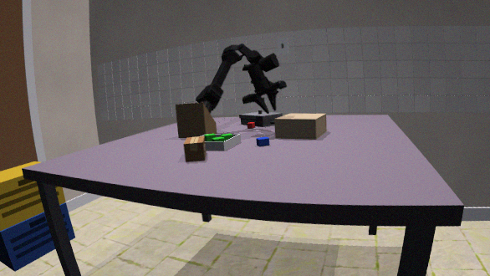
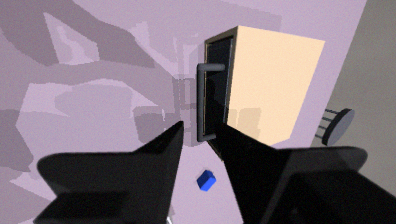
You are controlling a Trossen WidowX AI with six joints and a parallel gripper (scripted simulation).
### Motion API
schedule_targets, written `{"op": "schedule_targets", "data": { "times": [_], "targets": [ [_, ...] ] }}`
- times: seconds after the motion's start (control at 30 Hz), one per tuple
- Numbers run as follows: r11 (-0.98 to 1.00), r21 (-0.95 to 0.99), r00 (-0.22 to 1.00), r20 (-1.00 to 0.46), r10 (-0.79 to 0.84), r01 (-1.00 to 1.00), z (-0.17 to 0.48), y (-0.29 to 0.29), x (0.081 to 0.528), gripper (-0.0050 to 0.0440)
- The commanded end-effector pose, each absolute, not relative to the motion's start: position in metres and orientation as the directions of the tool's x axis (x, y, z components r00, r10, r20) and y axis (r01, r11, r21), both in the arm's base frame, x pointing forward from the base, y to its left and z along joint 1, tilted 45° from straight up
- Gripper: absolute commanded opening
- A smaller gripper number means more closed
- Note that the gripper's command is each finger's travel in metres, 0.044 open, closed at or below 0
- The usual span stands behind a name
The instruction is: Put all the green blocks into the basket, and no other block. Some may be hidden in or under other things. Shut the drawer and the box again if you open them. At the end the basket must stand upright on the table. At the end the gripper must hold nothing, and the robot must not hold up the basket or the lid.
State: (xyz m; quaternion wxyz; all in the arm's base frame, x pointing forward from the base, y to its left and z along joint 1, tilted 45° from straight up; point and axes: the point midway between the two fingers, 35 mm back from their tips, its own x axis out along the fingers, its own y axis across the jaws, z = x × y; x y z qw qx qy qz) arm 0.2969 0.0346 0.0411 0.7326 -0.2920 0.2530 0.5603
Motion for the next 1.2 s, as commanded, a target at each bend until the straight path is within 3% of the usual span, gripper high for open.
{"op": "schedule_targets", "data": {
  "times": [0.0,0.13,0.17,0.4,0.47,0.77,0.93,1.17],
  "targets": [
    [0.198,-0.159,0.252,-0.695,0.673,-0.967,0.050,0.029,0.297,0.0148],
    [0.198,-0.159,0.252,-0.695,0.673,-0.967,0.050,0.028,0.297,0.0148],
    [0.235,-0.104,0.239,-0.705,0.668,-0.966,0.053,0.021,0.290,0.0440],
    [0.475,0.264,0.136,-0.744,0.655,-0.839,0.051,-0.008,0.270,0.0440],
    [0.475,0.264,0.136,-0.744,0.655,-0.839,0.051,-0.008,0.270,0.0440],
    [0.670,0.614,-0.012,-0.741,0.672,-0.417,0.069,-0.039,0.239,0.0440],
    [0.700,0.706,-0.092,-0.708,0.700,-0.107,0.079,-0.047,0.228,0.0440],
    [0.700,0.707,-0.094,-0.707,0.701,-0.099,0.079,-0.047,0.228,0.0440]
  ]
}}
